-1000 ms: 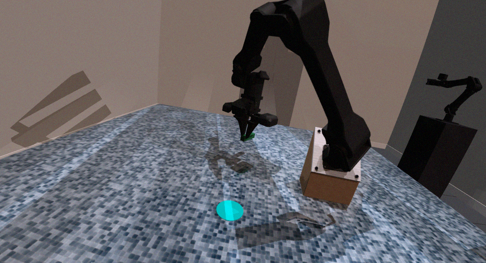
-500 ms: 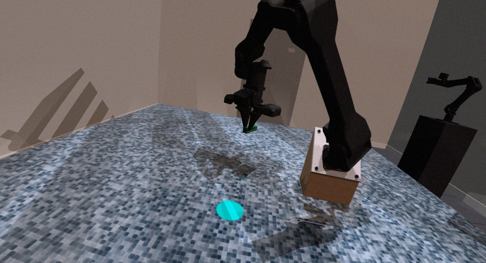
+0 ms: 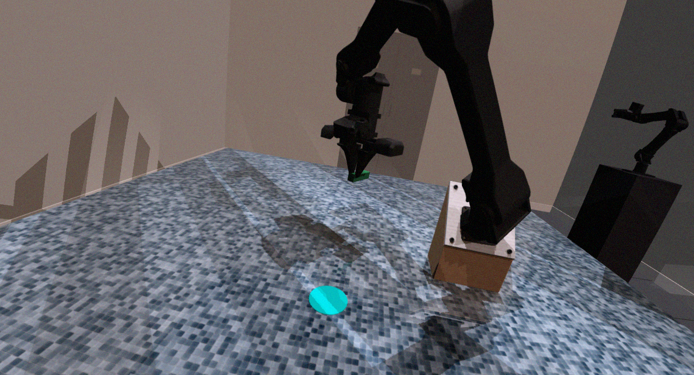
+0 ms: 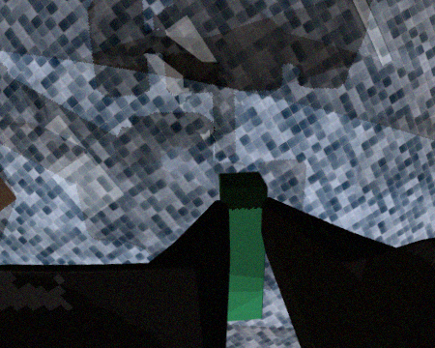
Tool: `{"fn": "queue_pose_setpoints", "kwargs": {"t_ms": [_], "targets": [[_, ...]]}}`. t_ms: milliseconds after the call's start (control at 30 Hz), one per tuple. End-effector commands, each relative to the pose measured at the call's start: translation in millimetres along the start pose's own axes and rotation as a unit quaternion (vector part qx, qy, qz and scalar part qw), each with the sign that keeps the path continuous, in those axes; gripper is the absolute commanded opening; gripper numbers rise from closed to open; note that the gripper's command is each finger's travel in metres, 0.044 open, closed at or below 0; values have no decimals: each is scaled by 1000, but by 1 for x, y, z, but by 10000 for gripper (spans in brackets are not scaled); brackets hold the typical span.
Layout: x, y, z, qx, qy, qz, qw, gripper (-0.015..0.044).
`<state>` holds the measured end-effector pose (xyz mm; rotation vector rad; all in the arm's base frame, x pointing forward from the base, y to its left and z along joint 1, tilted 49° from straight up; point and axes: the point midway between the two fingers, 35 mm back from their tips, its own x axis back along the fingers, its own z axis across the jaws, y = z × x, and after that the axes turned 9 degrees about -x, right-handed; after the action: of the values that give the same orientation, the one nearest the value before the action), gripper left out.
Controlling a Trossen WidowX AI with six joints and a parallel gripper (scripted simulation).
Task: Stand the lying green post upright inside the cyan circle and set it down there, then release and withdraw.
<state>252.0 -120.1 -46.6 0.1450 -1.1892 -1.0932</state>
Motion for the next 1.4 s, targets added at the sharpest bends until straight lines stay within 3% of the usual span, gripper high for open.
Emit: {"fn": "queue_pose_setpoints", "kwargs": {"t_ms": [0, 1367], "targets": [[3, 13, 3, -30, -1, 2, 1000, 23], [20, 125, 70, -384, -11, 2, 923, 23]]}}
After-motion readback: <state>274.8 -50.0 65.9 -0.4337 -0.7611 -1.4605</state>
